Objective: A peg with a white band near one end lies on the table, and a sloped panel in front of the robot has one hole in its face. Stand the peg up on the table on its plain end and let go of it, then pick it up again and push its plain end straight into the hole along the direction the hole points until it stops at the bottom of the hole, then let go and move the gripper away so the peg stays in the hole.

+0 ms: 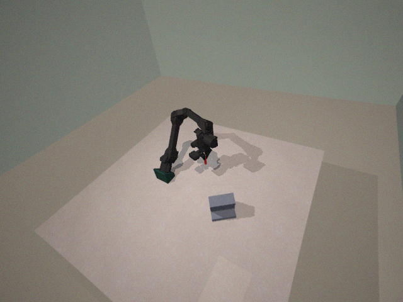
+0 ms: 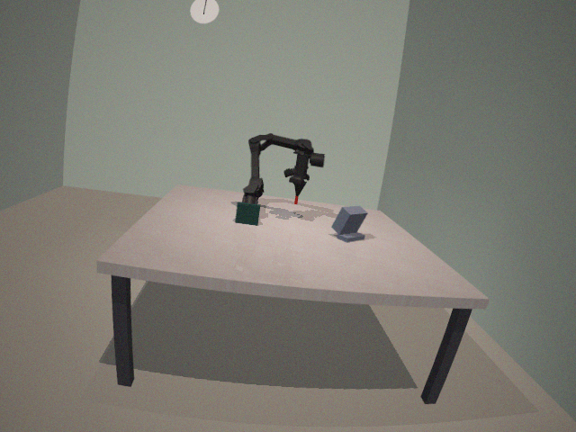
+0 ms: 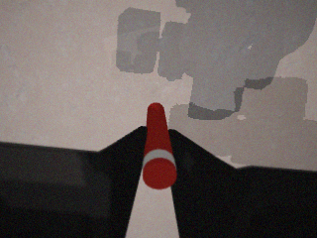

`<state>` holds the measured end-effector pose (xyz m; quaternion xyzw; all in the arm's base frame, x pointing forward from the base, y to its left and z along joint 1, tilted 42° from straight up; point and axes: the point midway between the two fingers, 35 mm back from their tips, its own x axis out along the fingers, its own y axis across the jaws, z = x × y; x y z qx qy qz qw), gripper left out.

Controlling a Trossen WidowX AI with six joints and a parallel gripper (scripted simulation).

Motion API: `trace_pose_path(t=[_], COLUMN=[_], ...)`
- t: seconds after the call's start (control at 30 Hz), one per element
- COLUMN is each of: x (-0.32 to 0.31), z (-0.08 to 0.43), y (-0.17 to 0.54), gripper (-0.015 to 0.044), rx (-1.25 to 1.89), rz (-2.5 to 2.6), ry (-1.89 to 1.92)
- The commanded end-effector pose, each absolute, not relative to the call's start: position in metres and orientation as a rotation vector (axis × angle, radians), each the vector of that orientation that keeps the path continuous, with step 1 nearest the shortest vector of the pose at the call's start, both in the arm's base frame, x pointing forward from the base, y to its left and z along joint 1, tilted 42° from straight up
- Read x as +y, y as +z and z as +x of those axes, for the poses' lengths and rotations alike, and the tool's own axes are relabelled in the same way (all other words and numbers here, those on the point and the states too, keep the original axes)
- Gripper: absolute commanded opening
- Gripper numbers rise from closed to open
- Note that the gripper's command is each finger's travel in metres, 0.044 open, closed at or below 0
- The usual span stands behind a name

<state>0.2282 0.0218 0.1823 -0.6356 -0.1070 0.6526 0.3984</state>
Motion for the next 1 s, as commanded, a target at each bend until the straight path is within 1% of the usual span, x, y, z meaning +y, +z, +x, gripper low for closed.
trace_pose_path(t=[0.0, 0.97], x=[0.019, -0.001], z=[0.228, 0.247], y=[0.182, 0.143], gripper=[0.0, 0.0], rx=[-0.267, -0.049], rz=[-1.611, -1.887], ry=[1.665, 1.759])
